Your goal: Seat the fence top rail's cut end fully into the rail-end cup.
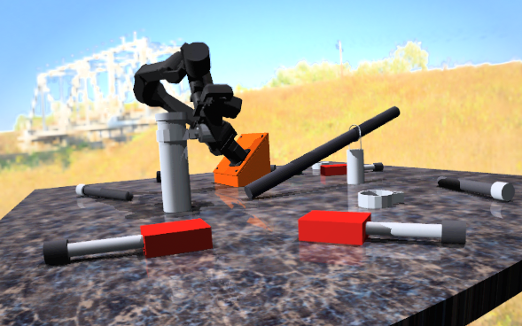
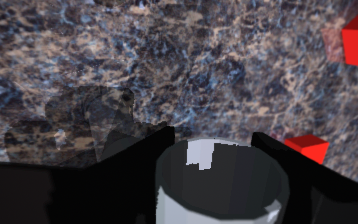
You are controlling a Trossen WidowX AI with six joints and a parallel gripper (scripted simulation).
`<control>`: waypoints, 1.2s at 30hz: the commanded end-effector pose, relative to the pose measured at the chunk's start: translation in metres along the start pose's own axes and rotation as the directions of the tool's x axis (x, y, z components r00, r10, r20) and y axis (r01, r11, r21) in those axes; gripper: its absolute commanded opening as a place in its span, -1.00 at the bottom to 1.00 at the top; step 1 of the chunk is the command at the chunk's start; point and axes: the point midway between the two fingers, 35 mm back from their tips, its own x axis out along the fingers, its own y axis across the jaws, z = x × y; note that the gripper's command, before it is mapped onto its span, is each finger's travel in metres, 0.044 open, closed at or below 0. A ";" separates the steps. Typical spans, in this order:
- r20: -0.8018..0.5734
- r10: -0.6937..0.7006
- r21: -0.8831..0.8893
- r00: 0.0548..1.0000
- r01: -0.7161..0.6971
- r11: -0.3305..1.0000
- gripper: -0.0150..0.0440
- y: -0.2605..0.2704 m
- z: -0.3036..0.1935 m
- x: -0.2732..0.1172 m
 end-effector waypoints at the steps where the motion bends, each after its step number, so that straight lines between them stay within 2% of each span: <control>1: 0.021 0.002 -0.044 1.000 -0.001 0.999 -0.49 0.004 0.000 -0.002; 29: 0.018 0.001 -0.036 1.000 -0.001 0.999 -0.49 0.003 0.000 -0.002; 36: 0.018 0.001 -0.036 1.000 -0.001 0.999 0.13 0.003 0.000 -0.002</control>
